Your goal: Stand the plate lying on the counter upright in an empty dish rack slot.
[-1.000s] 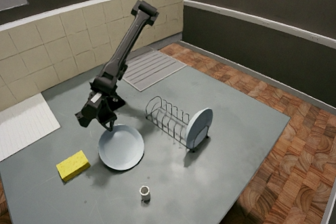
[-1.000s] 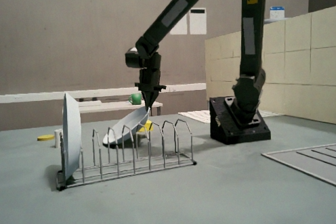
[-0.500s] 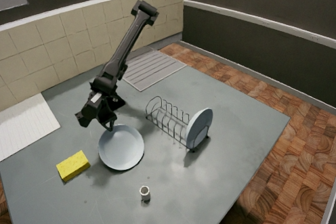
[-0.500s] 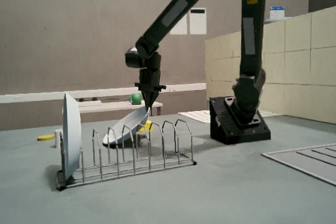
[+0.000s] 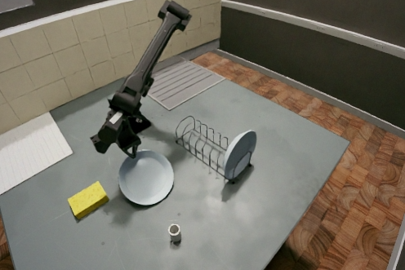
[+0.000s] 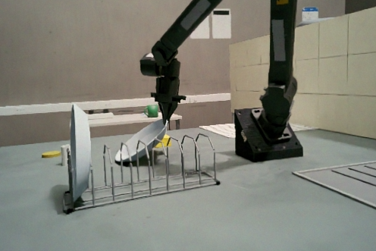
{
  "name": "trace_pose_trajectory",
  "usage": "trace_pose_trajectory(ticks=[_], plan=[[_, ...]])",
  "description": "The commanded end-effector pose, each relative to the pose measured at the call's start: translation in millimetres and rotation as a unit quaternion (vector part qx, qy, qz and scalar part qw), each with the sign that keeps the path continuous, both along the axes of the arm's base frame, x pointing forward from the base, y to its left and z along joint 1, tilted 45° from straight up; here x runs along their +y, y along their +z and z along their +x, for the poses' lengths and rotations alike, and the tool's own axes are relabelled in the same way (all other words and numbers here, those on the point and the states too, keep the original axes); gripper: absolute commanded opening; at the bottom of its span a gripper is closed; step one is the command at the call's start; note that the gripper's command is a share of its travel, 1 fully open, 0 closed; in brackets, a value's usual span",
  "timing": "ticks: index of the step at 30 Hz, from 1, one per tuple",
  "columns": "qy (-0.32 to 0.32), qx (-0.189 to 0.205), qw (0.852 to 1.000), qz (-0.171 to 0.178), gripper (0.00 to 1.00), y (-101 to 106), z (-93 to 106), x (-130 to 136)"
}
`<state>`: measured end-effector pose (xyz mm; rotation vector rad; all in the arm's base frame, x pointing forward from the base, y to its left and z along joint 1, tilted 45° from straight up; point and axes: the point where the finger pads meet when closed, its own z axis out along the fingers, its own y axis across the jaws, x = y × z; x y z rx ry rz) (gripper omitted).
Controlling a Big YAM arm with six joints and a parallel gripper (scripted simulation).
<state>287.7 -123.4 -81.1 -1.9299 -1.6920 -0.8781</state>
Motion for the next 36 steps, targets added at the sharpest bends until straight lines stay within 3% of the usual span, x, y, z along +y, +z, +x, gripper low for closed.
trace_pose_trajectory(ticks=[1,22,36], plan=[[0.014,0.005,1.0,0.004,0.0,-3,2.2,1],[0.001,0.005,1.0,0.003,0.0,-1,-0.6,-9],[0.0,-0.014,1.0,-0.015,0.0,19,11.2,-32]])
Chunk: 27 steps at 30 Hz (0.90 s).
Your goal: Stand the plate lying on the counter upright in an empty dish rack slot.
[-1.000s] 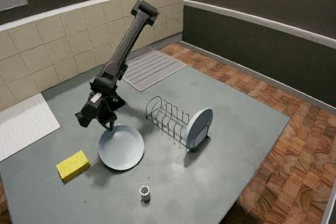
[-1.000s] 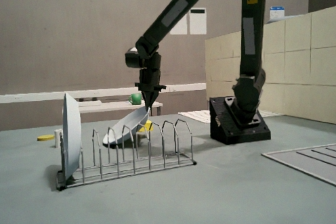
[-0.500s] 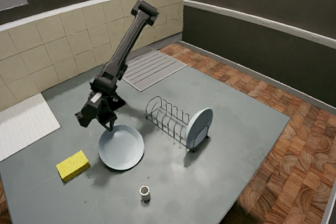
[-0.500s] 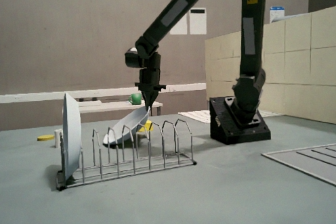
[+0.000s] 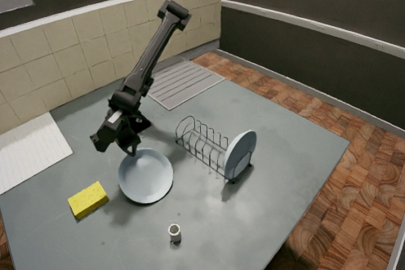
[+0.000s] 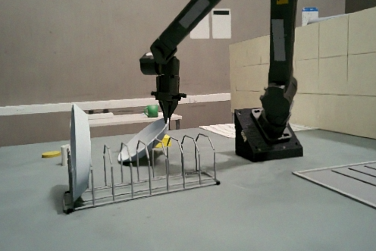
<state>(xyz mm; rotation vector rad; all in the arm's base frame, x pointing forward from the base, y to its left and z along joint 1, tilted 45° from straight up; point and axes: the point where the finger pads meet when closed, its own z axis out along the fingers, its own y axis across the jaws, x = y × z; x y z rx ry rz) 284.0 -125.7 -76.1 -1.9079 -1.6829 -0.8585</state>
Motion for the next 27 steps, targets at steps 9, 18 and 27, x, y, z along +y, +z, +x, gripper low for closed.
trace_pose_trajectory(ticks=[9,18,27], plan=[[-0.009,-0.025,0.999,-0.022,0.0,23,14.3,-38],[-0.009,-0.026,0.999,-0.022,0.0,36,13.4,-50],[-0.009,-0.026,0.999,-0.023,0.0,51,11.7,-65]])
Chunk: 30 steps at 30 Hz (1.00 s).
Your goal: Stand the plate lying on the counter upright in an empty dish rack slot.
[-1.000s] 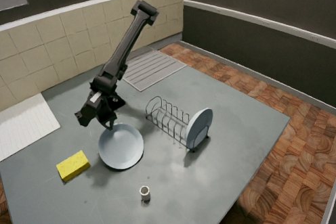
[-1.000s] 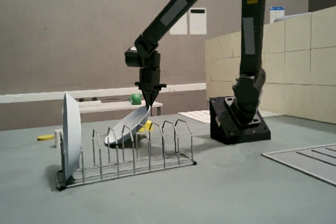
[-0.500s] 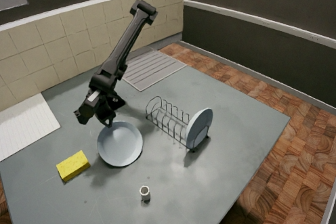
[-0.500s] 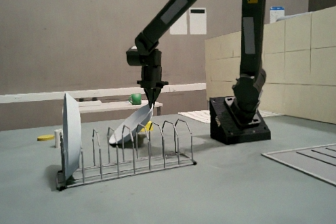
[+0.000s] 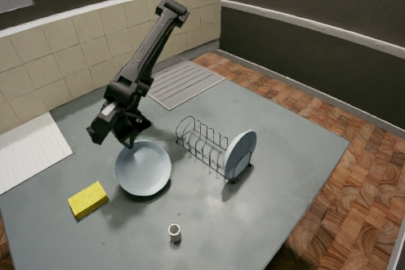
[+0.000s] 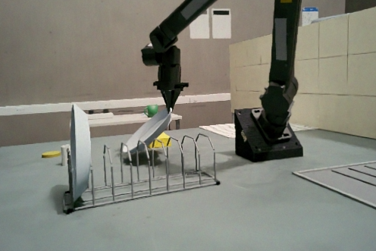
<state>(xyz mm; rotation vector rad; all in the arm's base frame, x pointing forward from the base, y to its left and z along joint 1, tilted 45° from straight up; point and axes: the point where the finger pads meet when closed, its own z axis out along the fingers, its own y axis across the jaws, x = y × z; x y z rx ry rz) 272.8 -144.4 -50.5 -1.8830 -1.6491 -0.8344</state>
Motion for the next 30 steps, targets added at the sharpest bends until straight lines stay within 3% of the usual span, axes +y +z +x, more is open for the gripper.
trace_pose_trajectory(ticks=[1,30], plan=[[-0.014,-0.044,0.998,-0.038,0.0,28,22.7,-48],[-0.014,-0.043,0.998,-0.041,0.0,89,15.5,-106]])
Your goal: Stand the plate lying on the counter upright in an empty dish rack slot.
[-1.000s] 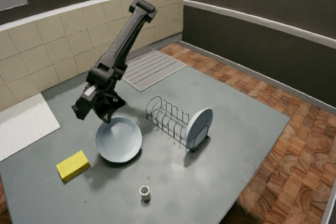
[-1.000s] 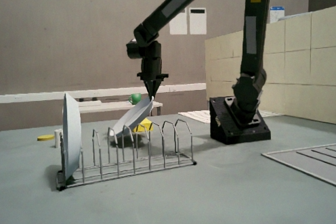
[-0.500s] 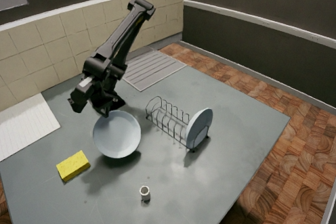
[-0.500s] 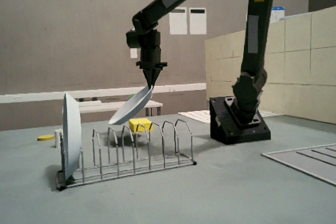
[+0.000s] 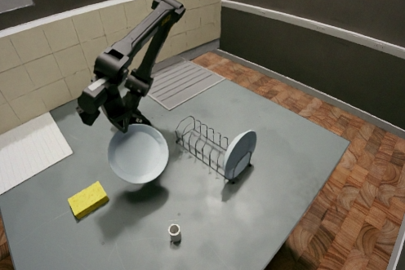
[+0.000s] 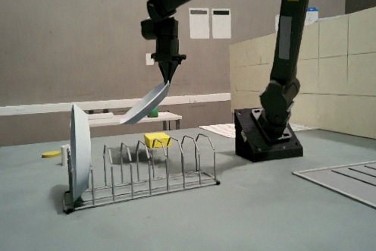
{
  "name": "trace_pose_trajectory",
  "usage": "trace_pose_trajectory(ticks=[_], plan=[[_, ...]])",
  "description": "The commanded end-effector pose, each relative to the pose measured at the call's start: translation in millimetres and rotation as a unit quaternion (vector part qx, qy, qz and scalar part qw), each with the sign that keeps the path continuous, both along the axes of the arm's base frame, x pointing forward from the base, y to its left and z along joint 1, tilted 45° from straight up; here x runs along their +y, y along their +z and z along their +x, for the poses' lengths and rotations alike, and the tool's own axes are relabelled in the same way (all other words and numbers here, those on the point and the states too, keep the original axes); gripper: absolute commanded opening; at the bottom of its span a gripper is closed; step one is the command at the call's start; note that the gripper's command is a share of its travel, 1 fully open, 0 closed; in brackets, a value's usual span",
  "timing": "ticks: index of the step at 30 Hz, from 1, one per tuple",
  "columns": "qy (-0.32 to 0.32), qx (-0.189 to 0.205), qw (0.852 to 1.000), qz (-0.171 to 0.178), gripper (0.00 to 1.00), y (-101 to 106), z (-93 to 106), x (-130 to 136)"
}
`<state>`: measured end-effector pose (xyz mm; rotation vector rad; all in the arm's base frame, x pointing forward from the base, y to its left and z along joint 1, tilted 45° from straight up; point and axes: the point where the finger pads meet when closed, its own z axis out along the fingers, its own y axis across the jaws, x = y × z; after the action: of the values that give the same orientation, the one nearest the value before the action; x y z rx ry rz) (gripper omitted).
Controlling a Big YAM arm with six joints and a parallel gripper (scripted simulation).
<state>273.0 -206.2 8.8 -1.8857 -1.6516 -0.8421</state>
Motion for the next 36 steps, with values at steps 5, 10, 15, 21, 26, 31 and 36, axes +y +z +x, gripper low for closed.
trace_pose_trajectory(ticks=[5,10,15,21,26,31,36], plan=[[-0.013,-0.04,0.998,-0.041,0.0,42,13.9,-55],[-0.013,-0.039,0.998,-0.041,0.0,52,12.6,-64],[-0.013,-0.039,0.998,-0.041,0.0,58,11.8,-70],[-0.013,-0.039,0.998,-0.042,0.0,68,10.6,-79],[-0.013,-0.039,0.998,-0.042,0.0,76,9.6,-86],[-0.013,-0.039,0.998,-0.042,0.0,80,9.2,-89],[-0.013,-0.038,0.998,-0.042,0.0,86,8.5,-94]])
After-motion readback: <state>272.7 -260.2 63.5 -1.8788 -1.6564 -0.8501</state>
